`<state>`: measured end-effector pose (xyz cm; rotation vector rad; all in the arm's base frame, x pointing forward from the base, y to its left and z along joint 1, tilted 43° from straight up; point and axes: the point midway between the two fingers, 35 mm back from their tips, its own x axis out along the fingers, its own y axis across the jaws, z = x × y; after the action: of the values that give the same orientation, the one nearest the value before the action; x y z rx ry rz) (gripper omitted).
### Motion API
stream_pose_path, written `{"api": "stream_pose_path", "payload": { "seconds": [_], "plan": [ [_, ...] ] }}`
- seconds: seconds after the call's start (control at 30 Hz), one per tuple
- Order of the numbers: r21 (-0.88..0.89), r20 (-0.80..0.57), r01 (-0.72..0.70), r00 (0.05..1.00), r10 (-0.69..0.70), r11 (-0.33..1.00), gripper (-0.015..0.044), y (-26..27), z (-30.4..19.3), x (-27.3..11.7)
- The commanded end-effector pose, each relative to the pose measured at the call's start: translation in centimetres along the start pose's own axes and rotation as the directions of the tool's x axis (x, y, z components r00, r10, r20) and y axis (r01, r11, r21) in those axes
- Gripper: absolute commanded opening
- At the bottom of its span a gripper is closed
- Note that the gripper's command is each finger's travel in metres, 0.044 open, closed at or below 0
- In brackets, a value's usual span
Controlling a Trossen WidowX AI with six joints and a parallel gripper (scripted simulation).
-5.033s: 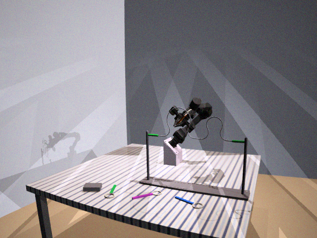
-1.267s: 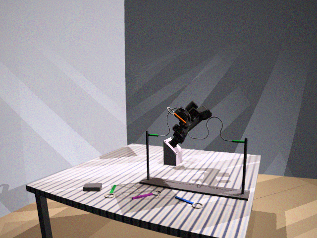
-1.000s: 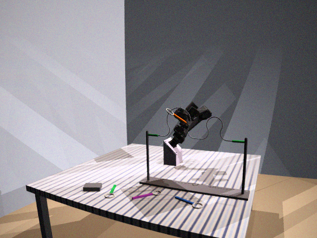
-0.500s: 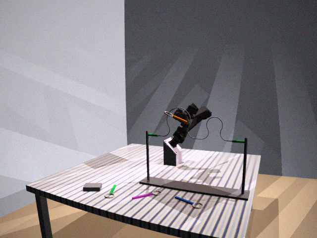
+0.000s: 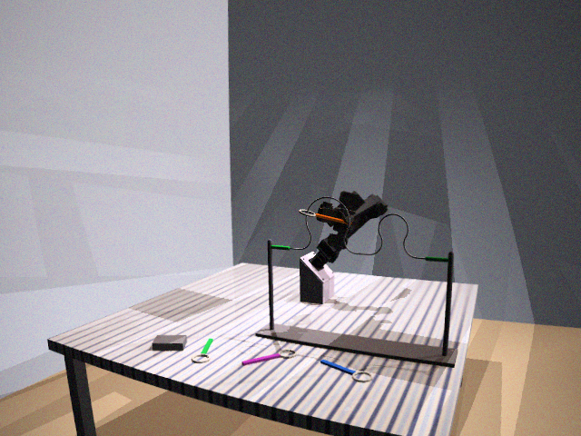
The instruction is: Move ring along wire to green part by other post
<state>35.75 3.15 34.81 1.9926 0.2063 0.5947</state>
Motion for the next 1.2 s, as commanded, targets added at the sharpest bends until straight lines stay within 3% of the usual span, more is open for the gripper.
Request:
{"api": "stream_pose_path", "payload": {
  "seconds": [0.0, 1.17],
  "plan": [
    [0.053, 0.01, -0.033, 0.999, 0.032, 0.998, -0.015, 0.3, 0.1, 0.0],
    [0.442, 0.117, -0.264, 0.965, 0.236, 0.857, -0.015, 2.2, 0.5, 0.0]
  ]
}}
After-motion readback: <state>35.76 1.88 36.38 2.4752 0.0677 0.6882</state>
